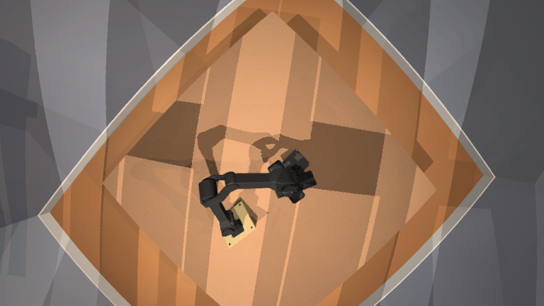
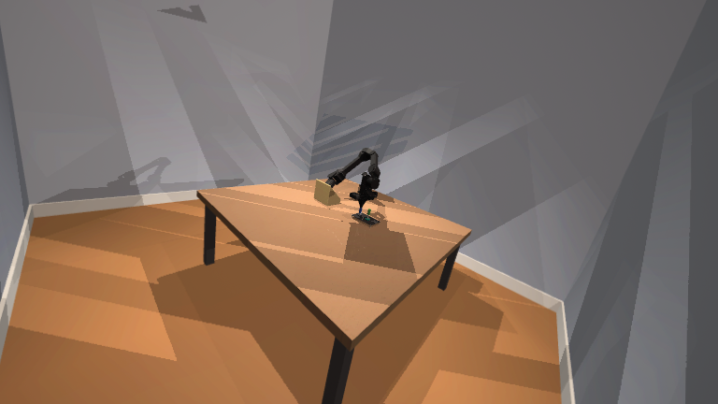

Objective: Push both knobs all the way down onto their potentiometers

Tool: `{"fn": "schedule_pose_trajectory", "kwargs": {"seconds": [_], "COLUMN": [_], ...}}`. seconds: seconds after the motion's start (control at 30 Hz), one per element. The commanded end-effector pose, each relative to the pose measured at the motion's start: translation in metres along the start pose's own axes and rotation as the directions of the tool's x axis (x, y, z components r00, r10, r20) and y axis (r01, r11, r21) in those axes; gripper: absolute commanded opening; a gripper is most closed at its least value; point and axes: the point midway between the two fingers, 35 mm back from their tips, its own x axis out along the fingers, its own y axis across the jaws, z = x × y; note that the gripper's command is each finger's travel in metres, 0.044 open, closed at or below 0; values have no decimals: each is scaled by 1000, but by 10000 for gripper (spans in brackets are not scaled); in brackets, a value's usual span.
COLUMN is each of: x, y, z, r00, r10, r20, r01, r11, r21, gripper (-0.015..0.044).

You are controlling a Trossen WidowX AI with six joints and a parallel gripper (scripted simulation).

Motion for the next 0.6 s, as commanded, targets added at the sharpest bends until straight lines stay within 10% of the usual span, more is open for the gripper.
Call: {"fn": "schedule_pose_trajectory", "kwargs": {"seconds": [0.0,0.57], "x": [5,8], "y": [1,1], "z": [1,1], "r00": [1000,1000], "r10": [2,2], "r20": [-4,-4], "r01": [-2,-2], "r11": [1000,1000], "r21": [-5,-5], "gripper": [0,0]}}
